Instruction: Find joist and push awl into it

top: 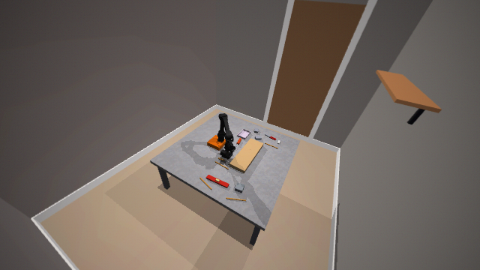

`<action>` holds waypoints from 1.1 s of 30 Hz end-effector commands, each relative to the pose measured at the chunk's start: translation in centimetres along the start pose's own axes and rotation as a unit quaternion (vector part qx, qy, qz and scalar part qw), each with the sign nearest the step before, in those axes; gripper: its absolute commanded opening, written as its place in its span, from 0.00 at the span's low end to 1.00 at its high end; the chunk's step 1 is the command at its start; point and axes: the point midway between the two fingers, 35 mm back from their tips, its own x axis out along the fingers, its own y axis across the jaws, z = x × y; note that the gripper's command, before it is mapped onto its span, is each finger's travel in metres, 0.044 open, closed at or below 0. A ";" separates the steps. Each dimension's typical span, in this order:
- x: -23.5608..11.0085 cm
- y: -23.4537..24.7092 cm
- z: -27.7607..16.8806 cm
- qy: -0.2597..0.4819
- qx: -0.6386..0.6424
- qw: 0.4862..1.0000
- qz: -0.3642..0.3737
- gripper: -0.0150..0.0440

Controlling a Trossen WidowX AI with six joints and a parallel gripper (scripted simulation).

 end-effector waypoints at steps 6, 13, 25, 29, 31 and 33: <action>0.0 0.4 -0.1 0.003 0.004 1.000 -0.030 0.25; 0.1 0.6 -0.1 0.003 0.006 0.999 -0.053 0.25; 0.1 0.9 -0.1 0.001 0.011 0.996 -0.093 0.25; 0.1 1.0 -0.1 0.000 0.013 0.994 -0.106 0.25; 0.1 1.1 -0.1 0.000 0.013 0.994 -0.109 0.25; 0.1 1.1 -0.1 0.000 0.013 0.994 -0.113 0.25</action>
